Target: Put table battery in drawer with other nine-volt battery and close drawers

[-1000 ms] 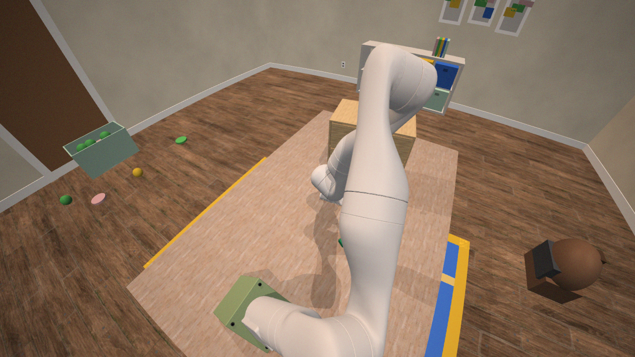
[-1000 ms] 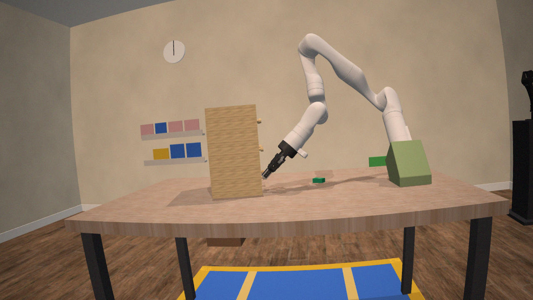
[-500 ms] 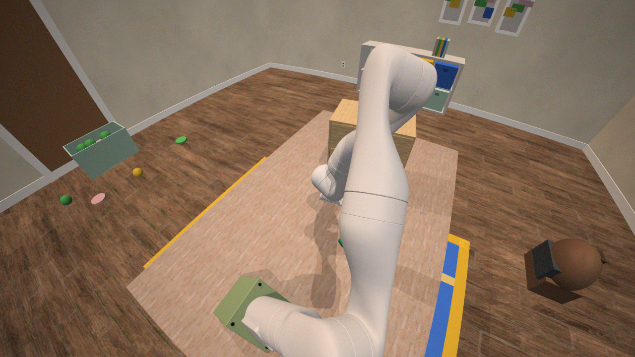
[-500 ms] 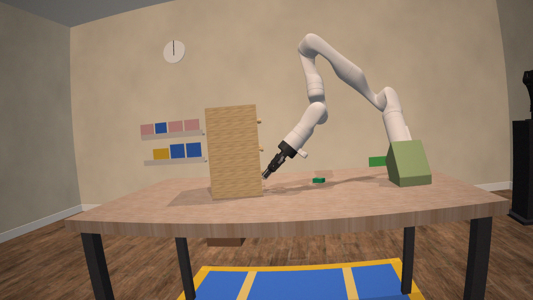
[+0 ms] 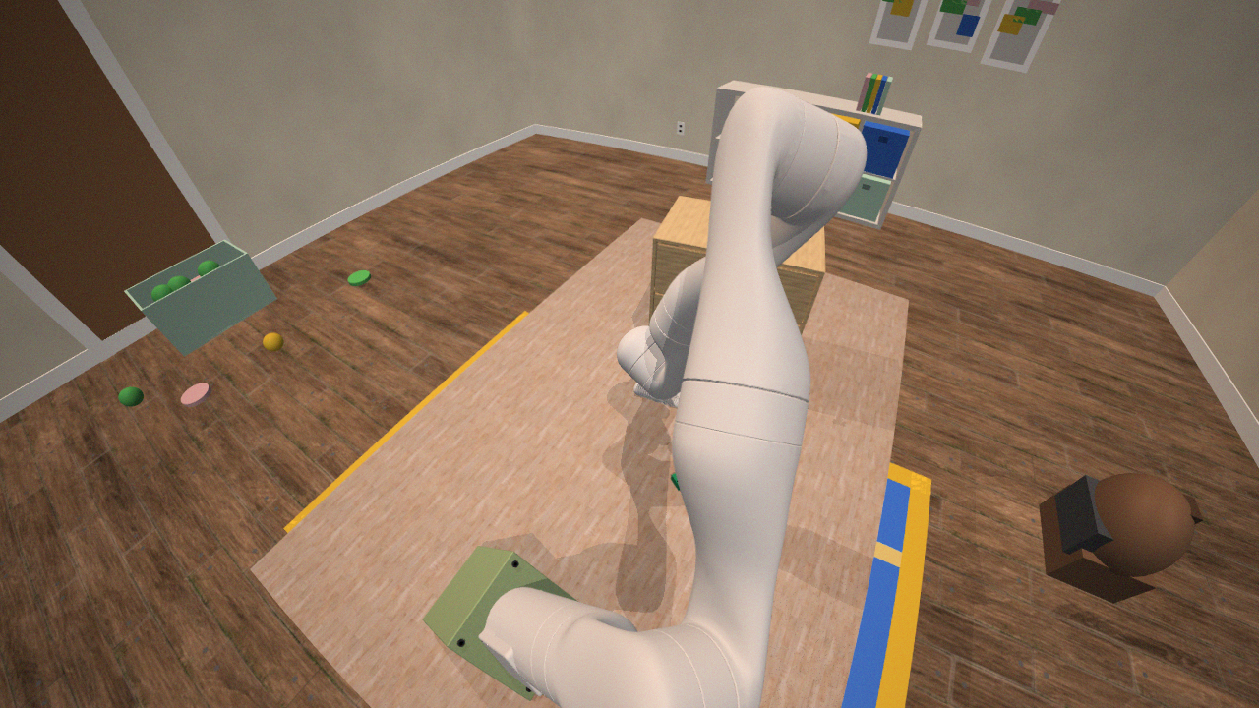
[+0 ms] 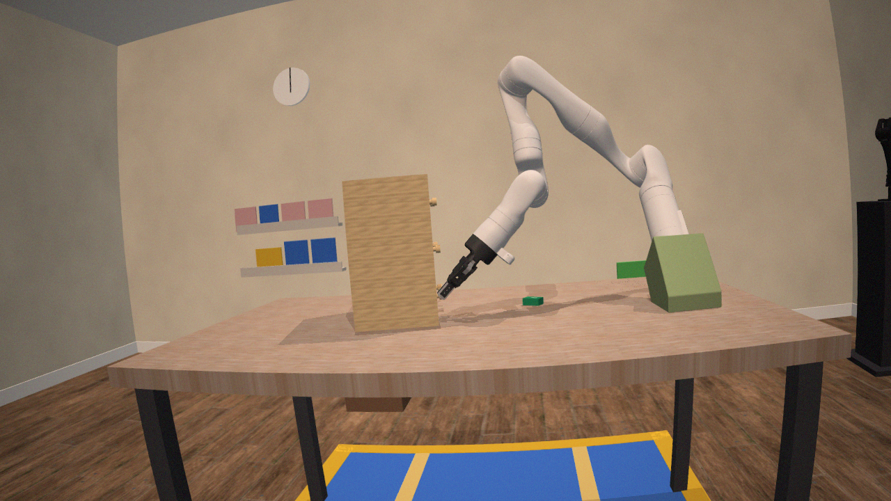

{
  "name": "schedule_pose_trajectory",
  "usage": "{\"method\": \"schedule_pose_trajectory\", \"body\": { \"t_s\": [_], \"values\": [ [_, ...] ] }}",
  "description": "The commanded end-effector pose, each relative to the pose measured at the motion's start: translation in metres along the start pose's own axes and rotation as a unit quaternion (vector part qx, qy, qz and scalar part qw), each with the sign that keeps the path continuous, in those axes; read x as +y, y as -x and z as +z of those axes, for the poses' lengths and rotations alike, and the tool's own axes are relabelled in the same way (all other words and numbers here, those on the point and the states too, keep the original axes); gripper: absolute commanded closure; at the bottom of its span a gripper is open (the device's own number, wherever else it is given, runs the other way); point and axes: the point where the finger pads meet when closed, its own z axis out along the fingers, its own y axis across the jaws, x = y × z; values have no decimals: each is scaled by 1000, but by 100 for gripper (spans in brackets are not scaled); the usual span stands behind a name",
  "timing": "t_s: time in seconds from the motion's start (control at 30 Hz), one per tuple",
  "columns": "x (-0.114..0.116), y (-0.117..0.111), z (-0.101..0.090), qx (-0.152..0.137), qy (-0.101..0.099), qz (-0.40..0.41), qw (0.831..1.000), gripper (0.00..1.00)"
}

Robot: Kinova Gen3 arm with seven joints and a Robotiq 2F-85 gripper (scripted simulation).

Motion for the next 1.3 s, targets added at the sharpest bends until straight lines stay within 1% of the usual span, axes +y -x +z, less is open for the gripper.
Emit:
{"method": "schedule_pose_trajectory", "body": {
  "t_s": [0.0,0.63,1.27],
  "values": [
    [0,1,1,1,0,-5,1000,87],
    [0,0,1,1,0,-5,1000,87],
    [-1,-7,-5,3,0,-6,1000,87]
  ]
}}
